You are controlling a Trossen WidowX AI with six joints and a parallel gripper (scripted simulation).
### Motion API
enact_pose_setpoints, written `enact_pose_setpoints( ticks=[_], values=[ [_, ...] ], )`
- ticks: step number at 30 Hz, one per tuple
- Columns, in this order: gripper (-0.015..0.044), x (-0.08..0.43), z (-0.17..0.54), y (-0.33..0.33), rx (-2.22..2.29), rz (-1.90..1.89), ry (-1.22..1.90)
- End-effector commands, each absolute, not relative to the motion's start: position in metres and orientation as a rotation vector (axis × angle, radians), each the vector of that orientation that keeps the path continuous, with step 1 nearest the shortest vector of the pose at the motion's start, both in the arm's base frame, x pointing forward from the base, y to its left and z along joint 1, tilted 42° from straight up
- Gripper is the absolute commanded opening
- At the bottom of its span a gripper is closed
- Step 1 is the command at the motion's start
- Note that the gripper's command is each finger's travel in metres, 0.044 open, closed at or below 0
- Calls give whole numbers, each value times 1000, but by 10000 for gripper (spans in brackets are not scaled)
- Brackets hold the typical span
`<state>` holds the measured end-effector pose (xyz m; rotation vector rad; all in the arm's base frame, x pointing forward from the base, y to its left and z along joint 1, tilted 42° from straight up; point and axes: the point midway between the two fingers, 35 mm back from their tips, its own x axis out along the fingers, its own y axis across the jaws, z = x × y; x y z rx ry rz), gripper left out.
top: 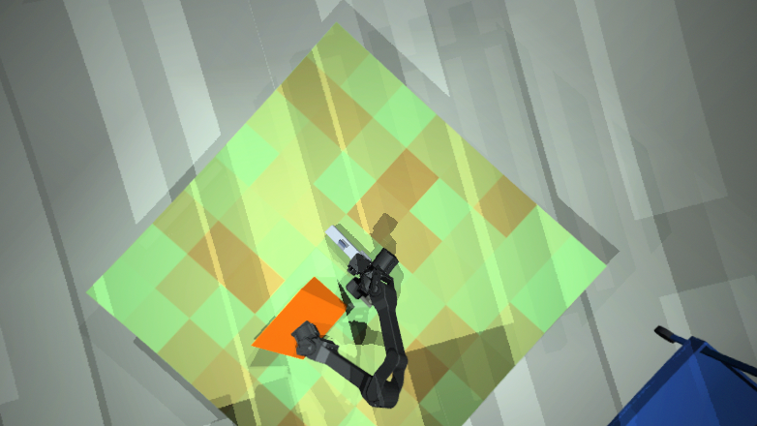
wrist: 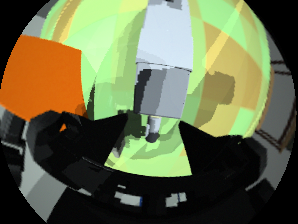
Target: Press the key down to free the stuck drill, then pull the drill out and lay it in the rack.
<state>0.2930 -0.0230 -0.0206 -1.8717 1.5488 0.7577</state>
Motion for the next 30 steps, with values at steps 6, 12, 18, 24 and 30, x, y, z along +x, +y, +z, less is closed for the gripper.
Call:
enact_pose_setpoints(
  ticks=[6,12,18,24,30],
  values=[
    [204,293,-20,-23,-1872,757,1548],
    [46,293,-20,-23,-1872,757,1548],
    [6,293,-20,-23,-1872,757,1548],
    [0,292,-17,-26,-1881,768,1559],
    [0,293,-14,-29,-1881,768,1559]
  ],
)
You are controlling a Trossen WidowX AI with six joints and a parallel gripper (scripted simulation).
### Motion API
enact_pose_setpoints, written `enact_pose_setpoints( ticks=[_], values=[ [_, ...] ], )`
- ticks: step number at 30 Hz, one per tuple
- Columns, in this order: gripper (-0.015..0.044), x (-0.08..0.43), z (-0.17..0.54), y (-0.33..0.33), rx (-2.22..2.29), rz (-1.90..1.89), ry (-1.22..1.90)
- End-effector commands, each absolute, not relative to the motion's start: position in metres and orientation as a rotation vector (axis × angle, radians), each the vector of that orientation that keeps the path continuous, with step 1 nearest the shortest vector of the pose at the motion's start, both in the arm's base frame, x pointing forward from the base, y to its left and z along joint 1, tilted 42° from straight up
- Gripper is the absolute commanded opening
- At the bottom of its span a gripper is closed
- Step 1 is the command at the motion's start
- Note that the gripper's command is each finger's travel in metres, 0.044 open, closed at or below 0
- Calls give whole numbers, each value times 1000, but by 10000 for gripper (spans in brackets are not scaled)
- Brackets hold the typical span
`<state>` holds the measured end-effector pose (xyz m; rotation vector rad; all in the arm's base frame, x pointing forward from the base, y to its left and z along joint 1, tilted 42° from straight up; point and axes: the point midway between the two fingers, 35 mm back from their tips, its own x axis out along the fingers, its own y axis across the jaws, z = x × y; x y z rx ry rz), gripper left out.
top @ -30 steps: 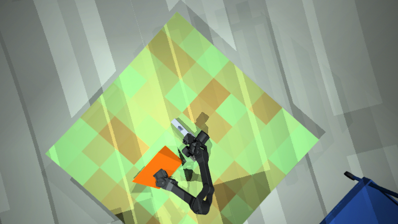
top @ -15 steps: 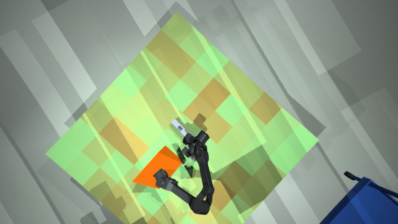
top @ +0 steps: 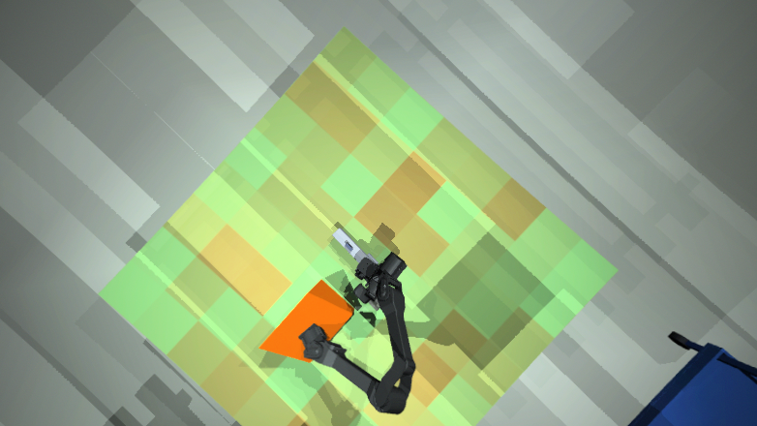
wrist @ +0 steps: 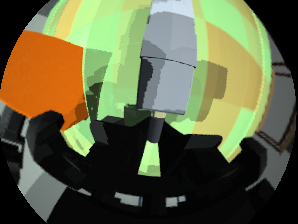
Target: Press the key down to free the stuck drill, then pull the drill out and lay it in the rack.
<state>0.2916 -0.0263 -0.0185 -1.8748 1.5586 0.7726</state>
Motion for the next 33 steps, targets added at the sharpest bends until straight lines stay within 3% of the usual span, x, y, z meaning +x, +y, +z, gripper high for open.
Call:
enact_pose_setpoints(
  ticks=[1,26,33],
  values=[
    [0,293,-14,-30,-1881,768,1559],
    [0,295,13,-54,-1882,766,1560],
    [184,295,7,-51,-1876,770,1565]
  ],
)
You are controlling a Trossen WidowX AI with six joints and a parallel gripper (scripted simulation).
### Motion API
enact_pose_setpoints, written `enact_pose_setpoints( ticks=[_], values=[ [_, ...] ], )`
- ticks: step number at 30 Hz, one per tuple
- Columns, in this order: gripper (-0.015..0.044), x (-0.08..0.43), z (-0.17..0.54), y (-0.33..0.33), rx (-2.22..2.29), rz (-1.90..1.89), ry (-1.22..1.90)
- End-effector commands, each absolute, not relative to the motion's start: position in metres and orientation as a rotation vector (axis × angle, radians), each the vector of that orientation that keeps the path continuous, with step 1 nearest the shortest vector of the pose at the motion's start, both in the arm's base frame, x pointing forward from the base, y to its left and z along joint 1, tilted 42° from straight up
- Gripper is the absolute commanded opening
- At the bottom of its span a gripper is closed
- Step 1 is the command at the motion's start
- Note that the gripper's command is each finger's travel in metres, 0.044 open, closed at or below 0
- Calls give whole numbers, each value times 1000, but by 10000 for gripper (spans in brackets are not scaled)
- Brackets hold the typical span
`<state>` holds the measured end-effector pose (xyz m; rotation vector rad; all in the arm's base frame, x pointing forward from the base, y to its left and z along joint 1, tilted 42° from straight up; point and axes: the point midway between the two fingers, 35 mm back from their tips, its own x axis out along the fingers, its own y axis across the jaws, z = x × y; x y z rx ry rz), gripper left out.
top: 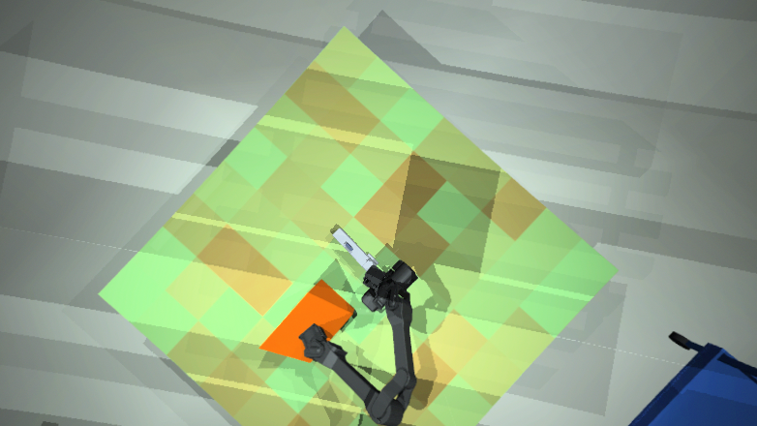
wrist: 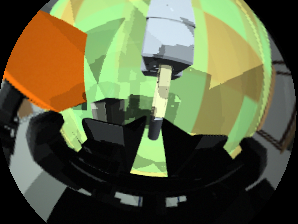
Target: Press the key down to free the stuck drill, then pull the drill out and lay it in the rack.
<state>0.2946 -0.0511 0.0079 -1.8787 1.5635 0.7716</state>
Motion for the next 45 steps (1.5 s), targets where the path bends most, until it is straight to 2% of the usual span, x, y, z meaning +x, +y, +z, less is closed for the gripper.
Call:
enact_pose_setpoints(
  ticks=[1,10,45],
  values=[
    [210,295,7,-51,-1876,770,1565],
    [440,295,5,-49,-1882,766,1560],
    [440,295,-6,-42,-1882,767,1560]
  ],
)
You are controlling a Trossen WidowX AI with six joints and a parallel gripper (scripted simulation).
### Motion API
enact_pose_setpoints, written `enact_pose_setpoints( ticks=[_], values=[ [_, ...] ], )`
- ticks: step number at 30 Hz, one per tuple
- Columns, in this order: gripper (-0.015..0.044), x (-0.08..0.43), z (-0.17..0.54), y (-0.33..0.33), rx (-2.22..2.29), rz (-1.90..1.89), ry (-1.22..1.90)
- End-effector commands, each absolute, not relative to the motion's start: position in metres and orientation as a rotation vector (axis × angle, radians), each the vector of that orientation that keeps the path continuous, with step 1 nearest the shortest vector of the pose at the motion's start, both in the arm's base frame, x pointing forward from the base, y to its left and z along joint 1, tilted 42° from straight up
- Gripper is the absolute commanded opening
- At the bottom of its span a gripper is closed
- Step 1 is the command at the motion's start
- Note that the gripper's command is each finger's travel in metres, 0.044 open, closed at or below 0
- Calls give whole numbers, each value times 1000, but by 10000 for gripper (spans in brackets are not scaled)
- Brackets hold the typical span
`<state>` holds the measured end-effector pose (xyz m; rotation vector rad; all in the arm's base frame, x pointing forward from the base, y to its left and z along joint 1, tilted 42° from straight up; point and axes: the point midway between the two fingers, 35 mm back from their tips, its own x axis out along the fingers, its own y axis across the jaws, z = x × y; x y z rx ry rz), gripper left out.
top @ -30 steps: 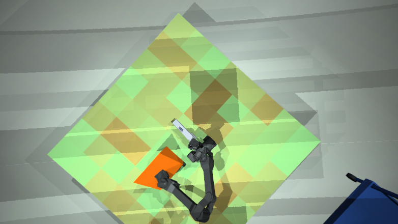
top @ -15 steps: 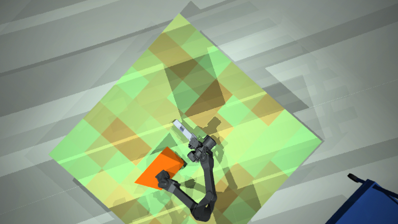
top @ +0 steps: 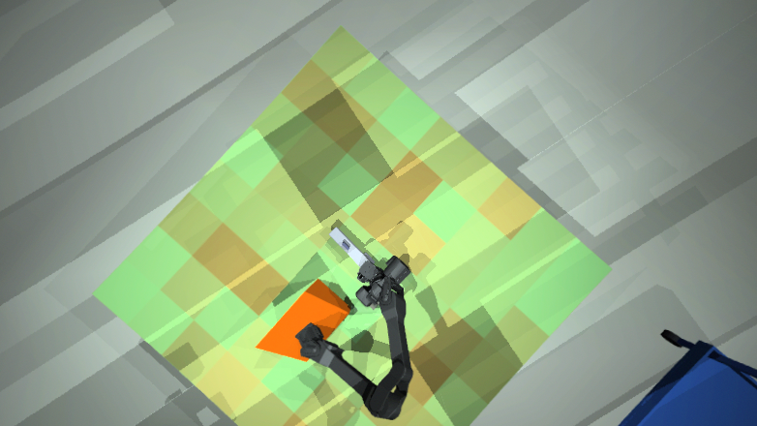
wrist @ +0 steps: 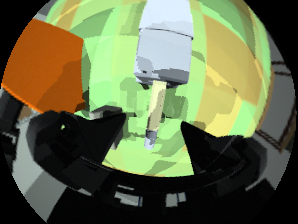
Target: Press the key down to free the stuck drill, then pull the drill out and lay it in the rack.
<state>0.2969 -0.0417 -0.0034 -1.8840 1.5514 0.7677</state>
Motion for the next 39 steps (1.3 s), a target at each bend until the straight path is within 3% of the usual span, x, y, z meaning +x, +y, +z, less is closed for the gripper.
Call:
enact_pose_setpoints(
  ticks=[1,14,29,39],
  values=[
    [440,295,-6,-42,-1882,767,1560],
    [440,295,-9,-42,-1882,767,1560],
    [46,297,-7,-42,-1884,768,1552],
    [0,295,-6,-41,-1882,767,1557]
  ],
)
